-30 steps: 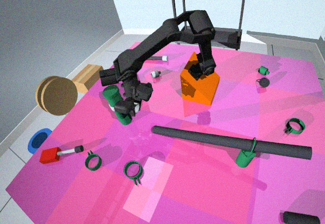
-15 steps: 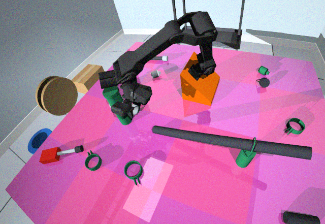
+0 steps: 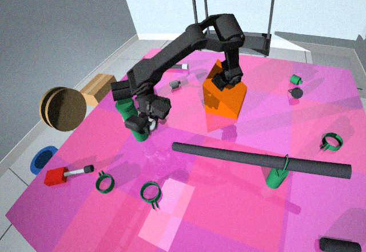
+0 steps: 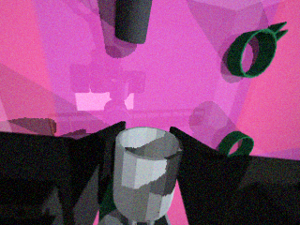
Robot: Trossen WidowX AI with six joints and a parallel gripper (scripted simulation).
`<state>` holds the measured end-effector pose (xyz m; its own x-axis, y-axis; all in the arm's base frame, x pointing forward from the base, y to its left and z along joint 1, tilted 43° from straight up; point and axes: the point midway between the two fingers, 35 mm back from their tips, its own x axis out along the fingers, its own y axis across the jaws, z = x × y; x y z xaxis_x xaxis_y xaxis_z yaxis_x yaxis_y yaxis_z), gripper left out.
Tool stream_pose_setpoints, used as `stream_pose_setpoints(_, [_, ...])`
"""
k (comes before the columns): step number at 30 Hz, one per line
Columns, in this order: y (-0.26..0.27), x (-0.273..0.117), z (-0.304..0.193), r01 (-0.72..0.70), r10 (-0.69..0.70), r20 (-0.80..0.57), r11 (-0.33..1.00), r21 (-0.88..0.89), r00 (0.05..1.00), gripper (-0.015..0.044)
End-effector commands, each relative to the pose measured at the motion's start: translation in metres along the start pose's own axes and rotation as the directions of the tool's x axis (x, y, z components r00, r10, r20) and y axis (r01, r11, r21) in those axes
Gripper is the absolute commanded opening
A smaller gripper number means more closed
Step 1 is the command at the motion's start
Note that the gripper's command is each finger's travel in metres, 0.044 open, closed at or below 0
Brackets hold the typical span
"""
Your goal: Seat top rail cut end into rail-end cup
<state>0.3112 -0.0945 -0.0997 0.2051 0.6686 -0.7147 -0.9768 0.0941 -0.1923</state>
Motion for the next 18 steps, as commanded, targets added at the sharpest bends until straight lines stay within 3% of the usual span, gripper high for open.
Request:
stream_pose_setpoints(1, [0.0012,0.0001,0.0002,0.000,0.000,0.005,1.000,-0.015,1.000,0.0000])
stream_pose_setpoints(12, [0.0004,-0.0002,0.0000,0.000,0.000,0.001,1.000,-0.006,1.000,0.0000])
stream_pose_setpoints(18, [0.0004,-0.0002,0.0000,0.000,0.000,0.001,1.000,-0.006,1.000,0.0157])
